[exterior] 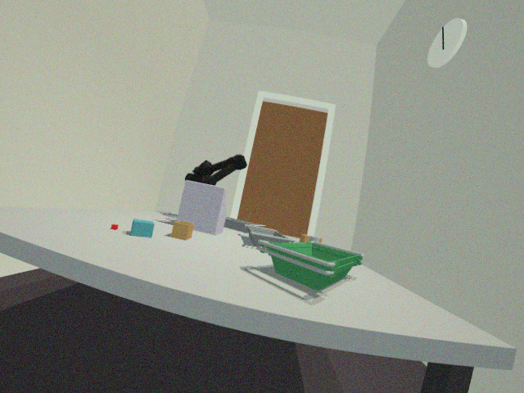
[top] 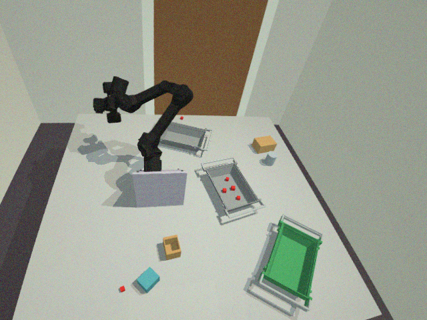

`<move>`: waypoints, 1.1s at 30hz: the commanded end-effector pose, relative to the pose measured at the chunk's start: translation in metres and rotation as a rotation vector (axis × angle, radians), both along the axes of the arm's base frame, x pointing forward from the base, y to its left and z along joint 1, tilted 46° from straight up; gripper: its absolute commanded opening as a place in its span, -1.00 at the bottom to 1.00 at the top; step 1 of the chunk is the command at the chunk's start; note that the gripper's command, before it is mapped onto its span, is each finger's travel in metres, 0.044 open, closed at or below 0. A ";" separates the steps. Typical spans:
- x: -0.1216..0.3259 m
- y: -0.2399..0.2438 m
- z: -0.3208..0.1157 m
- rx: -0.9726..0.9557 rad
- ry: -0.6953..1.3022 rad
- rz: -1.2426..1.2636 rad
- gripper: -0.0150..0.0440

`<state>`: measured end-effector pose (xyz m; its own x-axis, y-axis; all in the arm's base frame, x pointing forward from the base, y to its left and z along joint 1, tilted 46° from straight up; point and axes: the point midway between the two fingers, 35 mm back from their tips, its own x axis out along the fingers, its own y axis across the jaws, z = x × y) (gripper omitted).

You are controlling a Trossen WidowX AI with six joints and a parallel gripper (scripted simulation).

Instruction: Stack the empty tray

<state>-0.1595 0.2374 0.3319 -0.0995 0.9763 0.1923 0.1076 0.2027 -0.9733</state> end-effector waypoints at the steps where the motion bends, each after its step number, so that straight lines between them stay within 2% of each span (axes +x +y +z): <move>1: 0.000 0.000 0.000 0.000 0.000 0.000 0.78; 12: 0.006 0.015 -0.004 -0.018 0.003 -0.024 -0.20; 23: 0.084 0.085 -0.001 -0.073 0.114 -0.211 -0.21; 33: 0.196 0.124 -0.006 -0.137 0.281 -0.406 -0.21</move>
<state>-0.0062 0.3501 0.3287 0.2583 0.9639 0.0653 -0.0568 0.0827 -0.9950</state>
